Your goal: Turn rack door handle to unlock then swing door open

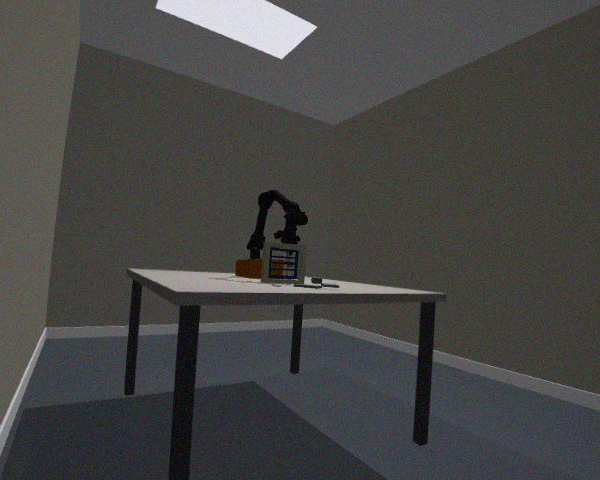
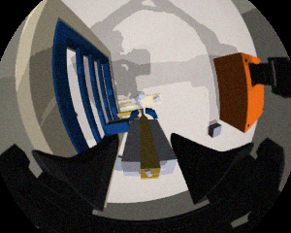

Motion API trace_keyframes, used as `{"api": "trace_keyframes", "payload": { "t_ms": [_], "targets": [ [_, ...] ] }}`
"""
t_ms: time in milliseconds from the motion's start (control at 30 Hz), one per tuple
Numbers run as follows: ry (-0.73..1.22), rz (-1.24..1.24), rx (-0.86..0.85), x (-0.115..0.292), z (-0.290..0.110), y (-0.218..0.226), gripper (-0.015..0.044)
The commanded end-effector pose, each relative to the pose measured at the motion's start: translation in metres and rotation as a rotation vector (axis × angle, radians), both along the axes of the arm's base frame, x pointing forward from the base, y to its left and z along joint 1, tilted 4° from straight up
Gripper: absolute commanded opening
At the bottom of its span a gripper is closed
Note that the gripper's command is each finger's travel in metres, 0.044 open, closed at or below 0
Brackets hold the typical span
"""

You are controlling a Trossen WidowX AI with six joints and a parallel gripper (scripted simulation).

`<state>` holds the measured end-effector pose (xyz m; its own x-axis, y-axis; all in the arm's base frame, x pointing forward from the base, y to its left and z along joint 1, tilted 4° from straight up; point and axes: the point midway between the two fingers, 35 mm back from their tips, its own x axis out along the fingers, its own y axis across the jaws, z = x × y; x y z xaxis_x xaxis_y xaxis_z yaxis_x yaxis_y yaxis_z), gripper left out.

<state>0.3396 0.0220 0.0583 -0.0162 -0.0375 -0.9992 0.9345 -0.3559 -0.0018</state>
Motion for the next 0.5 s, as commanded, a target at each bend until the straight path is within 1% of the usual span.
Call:
{"api": "trace_keyframes", "payload": {
  "t_ms": [0, 167, 467],
  "targets": [
    [0.002, -0.016, -0.007, -0.0008, -0.001, -0.0011, 0.0239],
    [0.002, -0.016, -0.007, -0.0008, -0.001, -0.0011, 0.0108],
    [0.002, -0.016, -0.007, -0.0008, -0.001, -0.0011, 0.0048]
  ]
}}
